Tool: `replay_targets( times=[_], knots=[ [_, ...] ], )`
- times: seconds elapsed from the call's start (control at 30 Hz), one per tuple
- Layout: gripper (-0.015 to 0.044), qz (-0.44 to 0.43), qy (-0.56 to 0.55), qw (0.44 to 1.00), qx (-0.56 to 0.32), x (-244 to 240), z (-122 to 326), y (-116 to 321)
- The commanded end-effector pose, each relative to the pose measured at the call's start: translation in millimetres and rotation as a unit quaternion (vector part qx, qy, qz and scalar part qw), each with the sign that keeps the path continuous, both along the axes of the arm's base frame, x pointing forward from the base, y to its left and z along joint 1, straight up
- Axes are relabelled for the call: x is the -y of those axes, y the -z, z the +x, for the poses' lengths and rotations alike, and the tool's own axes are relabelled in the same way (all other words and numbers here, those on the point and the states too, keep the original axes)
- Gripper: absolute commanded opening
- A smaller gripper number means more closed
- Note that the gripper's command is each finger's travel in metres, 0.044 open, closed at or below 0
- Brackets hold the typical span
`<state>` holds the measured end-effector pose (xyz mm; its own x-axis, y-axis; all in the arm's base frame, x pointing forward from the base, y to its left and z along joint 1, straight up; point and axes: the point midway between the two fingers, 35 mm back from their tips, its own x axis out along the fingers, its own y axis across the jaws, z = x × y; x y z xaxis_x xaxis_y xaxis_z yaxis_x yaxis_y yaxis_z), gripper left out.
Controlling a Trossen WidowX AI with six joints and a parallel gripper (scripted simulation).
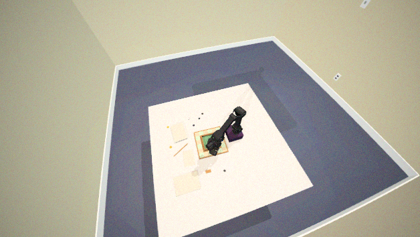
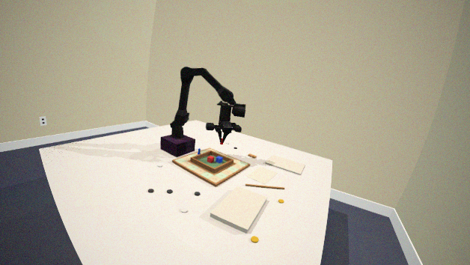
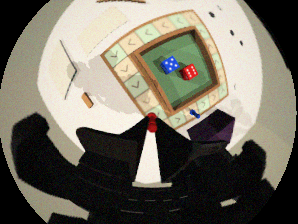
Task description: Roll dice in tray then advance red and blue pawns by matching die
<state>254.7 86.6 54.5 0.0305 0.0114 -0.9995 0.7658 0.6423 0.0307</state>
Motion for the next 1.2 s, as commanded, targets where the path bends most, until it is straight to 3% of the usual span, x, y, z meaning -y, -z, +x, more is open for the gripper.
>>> replay_targets(
  times=[0.0, 1.17],
  knots=[
    [0.0, 0.001, 0.001, 1.0, -0.002, -5.3, -19.1, 10.0],
    [0.0, 0.001, 0.001, 1.0, -0.003, -8.4, -31.8, 69.1]
  ],
)
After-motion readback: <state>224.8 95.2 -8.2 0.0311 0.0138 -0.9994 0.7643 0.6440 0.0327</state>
